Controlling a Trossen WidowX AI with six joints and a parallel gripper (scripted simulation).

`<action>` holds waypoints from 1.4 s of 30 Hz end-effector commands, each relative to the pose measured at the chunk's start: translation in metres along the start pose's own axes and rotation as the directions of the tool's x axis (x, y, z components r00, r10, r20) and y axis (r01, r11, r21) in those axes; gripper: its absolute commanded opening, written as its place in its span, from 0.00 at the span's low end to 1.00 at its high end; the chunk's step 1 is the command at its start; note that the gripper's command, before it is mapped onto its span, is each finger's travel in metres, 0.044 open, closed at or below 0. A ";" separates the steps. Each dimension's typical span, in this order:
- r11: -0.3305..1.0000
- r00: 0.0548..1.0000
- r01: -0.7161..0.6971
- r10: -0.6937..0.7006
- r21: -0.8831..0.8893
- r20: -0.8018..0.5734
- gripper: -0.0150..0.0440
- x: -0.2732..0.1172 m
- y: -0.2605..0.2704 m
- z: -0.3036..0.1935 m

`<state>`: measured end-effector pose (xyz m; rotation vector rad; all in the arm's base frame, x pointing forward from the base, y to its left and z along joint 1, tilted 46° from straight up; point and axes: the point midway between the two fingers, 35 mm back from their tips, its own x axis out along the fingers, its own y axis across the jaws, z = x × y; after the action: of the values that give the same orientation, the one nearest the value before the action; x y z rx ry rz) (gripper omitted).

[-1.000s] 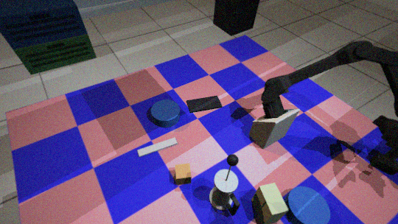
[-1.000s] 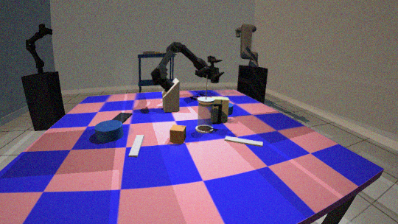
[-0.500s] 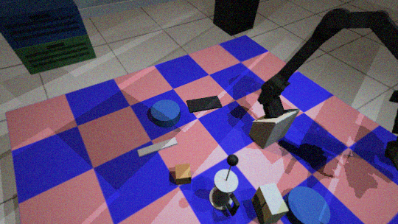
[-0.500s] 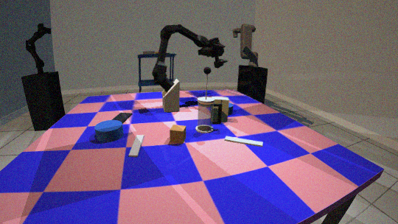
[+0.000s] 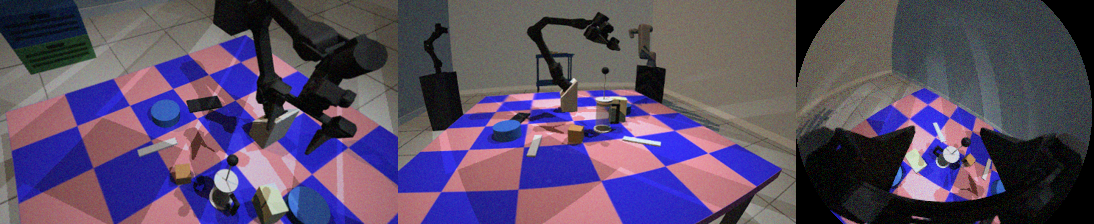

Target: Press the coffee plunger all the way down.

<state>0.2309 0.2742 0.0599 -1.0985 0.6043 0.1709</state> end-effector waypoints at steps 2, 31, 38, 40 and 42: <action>0.970 0.999 0.007 0.003 0.241 -0.042 1.00 0.025 -0.065 -0.024; 0.958 0.999 0.022 -0.008 0.286 -0.048 1.00 0.078 -0.064 -0.078; 0.958 0.999 0.023 -0.010 0.286 -0.047 1.00 0.089 -0.064 -0.079; 0.958 0.999 0.024 -0.011 0.286 -0.047 1.00 0.093 -0.064 -0.079; 0.958 0.999 0.024 -0.011 0.286 -0.046 1.00 0.096 -0.065 -0.080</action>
<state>0.3048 0.1608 0.0375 -0.8231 0.6333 0.0365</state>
